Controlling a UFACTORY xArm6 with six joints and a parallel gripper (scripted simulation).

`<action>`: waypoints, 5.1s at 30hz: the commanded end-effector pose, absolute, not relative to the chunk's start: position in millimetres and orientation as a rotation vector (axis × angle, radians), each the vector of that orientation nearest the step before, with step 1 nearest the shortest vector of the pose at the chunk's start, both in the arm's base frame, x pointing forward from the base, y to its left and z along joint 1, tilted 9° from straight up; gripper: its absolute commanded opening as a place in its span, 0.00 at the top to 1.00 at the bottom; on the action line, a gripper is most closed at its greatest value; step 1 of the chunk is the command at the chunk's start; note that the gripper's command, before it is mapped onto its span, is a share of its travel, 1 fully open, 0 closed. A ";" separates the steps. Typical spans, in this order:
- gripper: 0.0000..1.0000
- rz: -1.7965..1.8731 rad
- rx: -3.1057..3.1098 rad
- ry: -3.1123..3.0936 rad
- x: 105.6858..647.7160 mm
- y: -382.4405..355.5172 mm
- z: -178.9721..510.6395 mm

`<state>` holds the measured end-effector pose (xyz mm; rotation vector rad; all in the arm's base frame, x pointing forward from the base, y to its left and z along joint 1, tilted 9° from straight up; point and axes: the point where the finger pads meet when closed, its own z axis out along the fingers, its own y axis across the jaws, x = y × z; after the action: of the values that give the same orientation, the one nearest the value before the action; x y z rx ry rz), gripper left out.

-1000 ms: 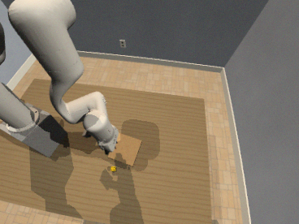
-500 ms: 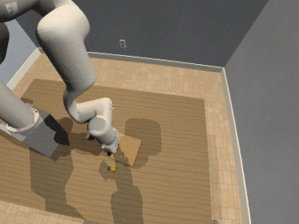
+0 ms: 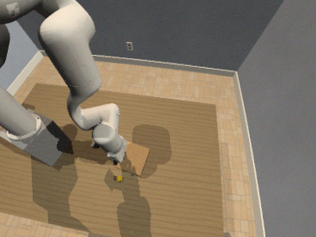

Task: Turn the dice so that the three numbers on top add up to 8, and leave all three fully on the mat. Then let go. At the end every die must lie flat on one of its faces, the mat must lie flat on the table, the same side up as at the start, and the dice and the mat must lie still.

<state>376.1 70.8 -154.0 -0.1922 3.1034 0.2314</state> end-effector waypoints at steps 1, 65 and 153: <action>0.85 0.231 -0.192 3.101 377.3 70.9 -153.3; 0.85 0.231 -0.192 3.101 377.4 71.5 -157.2; 0.00 0.231 -0.192 3.101 375.9 58.0 -68.2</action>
<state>374.5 58.0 -69.1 -0.1922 3.1040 0.2315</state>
